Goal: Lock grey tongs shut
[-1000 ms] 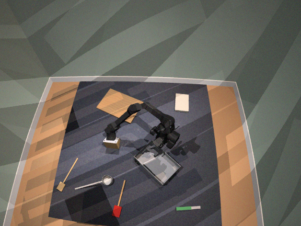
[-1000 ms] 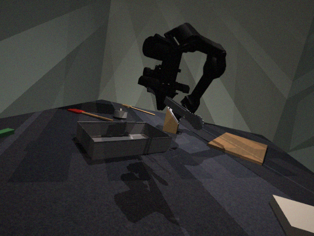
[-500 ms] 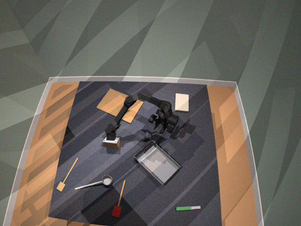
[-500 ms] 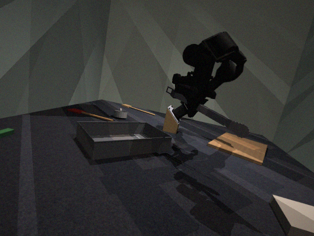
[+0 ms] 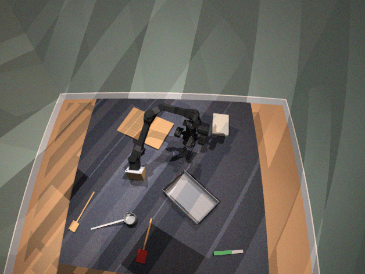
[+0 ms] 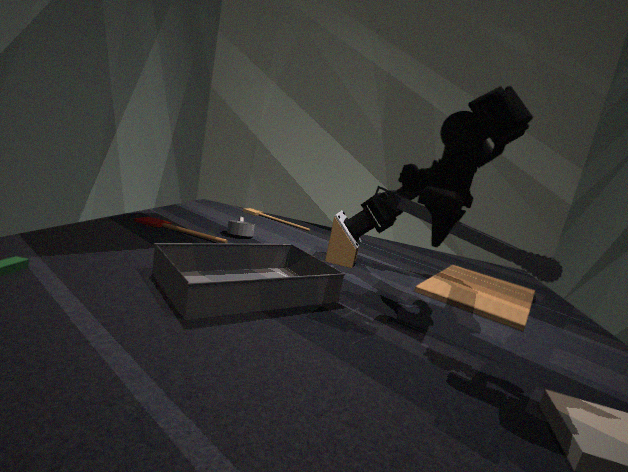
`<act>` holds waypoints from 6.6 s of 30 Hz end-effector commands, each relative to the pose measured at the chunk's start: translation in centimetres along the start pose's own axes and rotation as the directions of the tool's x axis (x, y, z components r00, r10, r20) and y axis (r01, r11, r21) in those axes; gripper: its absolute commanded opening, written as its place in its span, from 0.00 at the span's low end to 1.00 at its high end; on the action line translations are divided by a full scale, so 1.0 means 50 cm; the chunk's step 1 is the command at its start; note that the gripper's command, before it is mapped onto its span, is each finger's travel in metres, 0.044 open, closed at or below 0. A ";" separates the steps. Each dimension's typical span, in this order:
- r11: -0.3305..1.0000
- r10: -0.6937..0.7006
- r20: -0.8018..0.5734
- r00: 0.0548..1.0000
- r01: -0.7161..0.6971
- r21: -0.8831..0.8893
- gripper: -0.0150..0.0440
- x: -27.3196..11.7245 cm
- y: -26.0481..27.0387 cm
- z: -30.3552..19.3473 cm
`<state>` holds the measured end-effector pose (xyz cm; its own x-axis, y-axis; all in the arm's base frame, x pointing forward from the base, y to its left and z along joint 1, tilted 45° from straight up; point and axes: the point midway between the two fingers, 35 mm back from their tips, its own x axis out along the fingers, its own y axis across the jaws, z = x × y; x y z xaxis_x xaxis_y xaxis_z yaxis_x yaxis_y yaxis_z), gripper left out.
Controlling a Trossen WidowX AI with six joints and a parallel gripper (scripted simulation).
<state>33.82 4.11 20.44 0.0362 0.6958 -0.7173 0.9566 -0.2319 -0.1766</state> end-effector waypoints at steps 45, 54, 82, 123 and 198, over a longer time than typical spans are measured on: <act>0.936 0.026 0.237 0.971 0.060 -0.347 0.00 0.098 -0.319 -0.193; 0.908 0.052 0.247 0.967 0.057 -0.415 0.00 0.104 -0.395 -0.212; 0.813 0.094 0.152 0.984 0.012 -0.582 0.00 0.070 -0.607 -0.221; 0.813 -0.063 -0.101 0.993 -0.008 -0.583 0.00 -0.009 -0.748 -0.190; 0.790 -0.488 -0.623 0.611 0.006 -0.612 0.00 0.015 -0.716 -0.136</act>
<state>1.75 17.62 30.72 -0.2590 0.9636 0.0663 0.9359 0.2334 0.2640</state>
